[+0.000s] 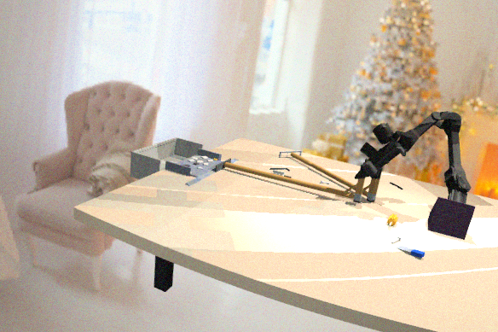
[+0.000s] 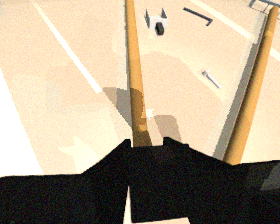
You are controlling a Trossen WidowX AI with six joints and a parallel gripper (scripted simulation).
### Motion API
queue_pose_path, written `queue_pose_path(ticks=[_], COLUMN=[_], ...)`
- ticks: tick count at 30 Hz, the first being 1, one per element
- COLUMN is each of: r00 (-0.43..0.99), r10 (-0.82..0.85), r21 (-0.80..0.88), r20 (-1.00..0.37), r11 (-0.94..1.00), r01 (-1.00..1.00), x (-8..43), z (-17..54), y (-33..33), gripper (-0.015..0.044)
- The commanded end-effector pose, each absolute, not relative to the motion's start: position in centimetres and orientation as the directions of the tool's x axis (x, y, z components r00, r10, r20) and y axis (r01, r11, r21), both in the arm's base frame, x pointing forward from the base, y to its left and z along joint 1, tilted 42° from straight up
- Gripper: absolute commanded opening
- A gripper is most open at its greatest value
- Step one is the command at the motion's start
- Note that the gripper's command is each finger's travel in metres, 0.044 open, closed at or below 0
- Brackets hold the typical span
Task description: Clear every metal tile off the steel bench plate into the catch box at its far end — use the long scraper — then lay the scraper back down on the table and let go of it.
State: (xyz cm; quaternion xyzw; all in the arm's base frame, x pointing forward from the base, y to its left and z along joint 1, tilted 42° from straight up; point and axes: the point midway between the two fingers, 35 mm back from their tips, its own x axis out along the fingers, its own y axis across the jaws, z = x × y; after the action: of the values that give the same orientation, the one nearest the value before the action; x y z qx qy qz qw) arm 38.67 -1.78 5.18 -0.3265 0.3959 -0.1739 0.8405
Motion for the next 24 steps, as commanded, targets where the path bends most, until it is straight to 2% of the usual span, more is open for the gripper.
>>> queue_pose_path(ticks=[1, 24], r00=[0.621, 0.623], r10=[-0.544, -0.544], r21=[-0.68, -0.68], r20=[-0.564, -0.563], r11=[0.733, 0.733], r01=[0.024, 0.025], x=[39.2, 41.8], z=[4.5, 4.4], y=[-1.8, -1.9], gripper=[0.0, 0.0])
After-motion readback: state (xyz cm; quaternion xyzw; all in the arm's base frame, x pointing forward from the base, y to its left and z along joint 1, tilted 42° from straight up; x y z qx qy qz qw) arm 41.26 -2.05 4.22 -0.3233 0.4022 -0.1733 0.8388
